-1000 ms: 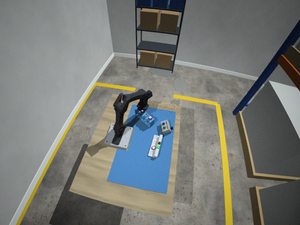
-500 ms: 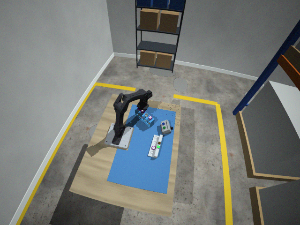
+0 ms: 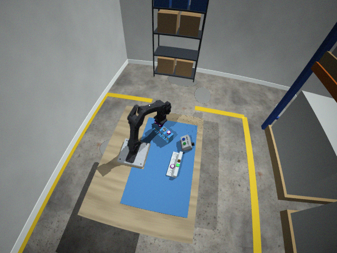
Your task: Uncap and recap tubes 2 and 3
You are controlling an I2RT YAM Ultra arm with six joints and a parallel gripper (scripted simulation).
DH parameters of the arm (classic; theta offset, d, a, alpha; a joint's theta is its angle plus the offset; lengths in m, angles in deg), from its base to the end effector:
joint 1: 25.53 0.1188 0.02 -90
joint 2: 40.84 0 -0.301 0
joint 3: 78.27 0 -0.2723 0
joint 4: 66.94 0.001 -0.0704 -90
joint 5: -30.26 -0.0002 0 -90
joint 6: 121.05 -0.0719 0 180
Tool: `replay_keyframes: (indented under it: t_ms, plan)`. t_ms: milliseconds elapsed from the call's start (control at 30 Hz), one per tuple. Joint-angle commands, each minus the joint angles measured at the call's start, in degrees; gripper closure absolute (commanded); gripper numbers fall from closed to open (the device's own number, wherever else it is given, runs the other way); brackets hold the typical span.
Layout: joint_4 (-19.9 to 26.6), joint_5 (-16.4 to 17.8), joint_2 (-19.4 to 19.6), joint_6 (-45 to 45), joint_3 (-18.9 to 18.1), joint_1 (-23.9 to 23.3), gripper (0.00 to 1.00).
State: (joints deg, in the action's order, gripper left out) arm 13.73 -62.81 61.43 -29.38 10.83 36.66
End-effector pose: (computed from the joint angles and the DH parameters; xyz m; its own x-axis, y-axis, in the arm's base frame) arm 0.1638 0.3044 0.2171 -0.4403 -0.8971 0.0371 -0.8973 0.4382 -0.0525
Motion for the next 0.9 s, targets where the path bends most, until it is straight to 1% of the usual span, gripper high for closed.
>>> replay_keyframes:
  t_ms: [0,100,167,333,500,533,867]
  plan:
    - [-0.3,0.0,-0.5,-9.8,-0.3,0.1,1.00]
    - [-0.4,0.0,-0.5,-15.5,-0.2,0.1,1.00]
    - [-0.4,0.0,-0.5,-15.5,-0.2,0.1,1.00]
    - [-0.4,0.0,-0.5,-24.2,-0.2,0.1,1.00]
    - [-0.4,0.0,-0.5,-24.2,-0.2,0.1,1.00]
    - [-0.4,0.0,-0.5,-24.2,-0.2,0.1,0.51]
    - [-0.4,0.0,-0.5,-24.2,-0.2,0.1,0.51]
